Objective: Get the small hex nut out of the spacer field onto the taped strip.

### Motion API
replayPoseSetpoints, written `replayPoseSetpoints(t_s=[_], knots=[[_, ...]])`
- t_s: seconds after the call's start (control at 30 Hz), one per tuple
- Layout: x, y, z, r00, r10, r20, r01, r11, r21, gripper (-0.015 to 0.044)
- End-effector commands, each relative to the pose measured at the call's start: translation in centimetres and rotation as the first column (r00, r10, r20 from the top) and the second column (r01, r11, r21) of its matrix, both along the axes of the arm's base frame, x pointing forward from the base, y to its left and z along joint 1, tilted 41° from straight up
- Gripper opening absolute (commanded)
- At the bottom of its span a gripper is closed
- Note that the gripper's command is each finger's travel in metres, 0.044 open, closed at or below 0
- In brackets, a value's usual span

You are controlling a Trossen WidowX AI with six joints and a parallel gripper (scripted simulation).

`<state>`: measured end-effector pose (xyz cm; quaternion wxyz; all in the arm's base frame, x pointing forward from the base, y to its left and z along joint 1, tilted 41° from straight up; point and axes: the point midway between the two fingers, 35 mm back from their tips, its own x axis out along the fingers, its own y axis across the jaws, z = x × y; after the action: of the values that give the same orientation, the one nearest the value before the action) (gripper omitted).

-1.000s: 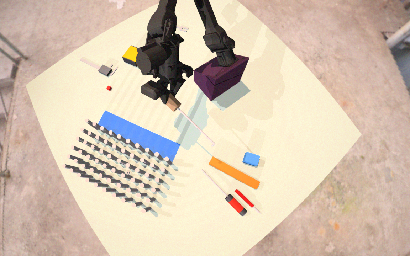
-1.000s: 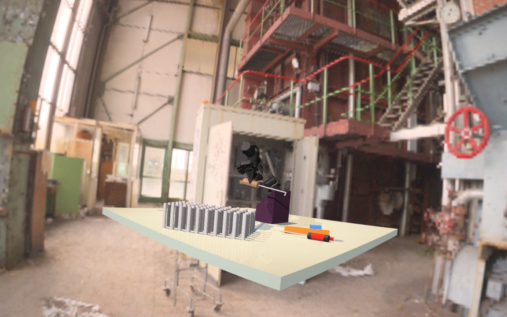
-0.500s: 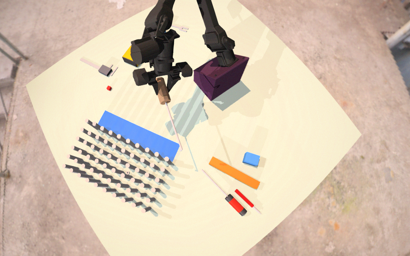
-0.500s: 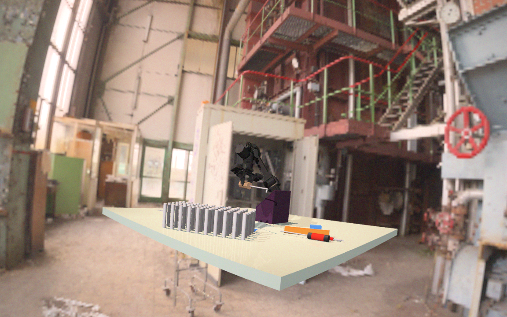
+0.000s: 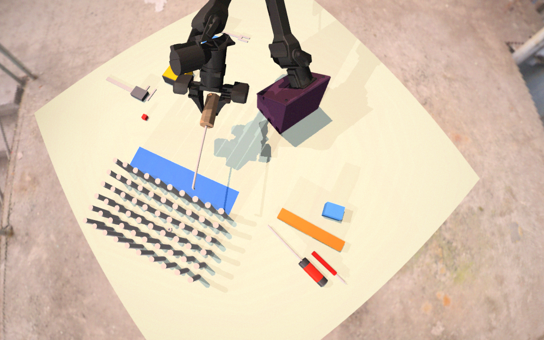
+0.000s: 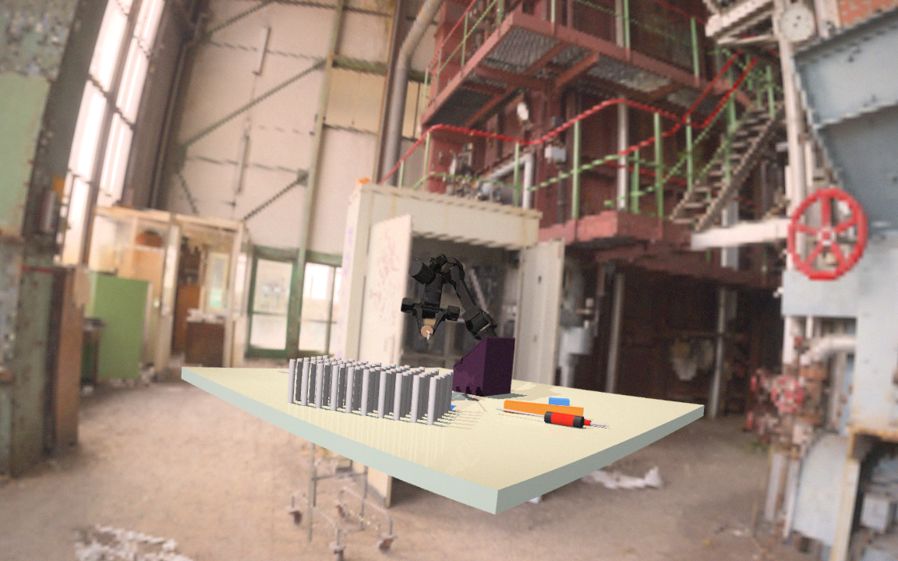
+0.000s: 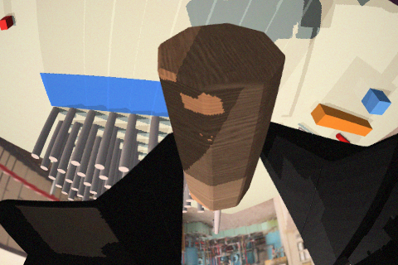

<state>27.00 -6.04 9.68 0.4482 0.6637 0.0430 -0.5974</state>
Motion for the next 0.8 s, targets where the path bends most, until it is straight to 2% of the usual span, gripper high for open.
replayPoseSetpoints(t_s=[0.0, 0.13, 0.43, 0.77], knots=[[-0.7, -1.0, 0.5, 0.988, -0.137, 0.077, 0.135, 0.99, 0.031, 0.0], [-1.1, -1.8, 0.8, 0.963, -0.236, 0.128, 0.231, 0.971, 0.059, 0.0], [-1.0, -2.0, 0.6, 0.962, -0.242, 0.13, 0.236, 0.97, 0.061, 0.0], [-0.3, -5.4, -3.6, 0.961, -0.247, 0.123, 0.24, 0.968, 0.071, 0.0]])
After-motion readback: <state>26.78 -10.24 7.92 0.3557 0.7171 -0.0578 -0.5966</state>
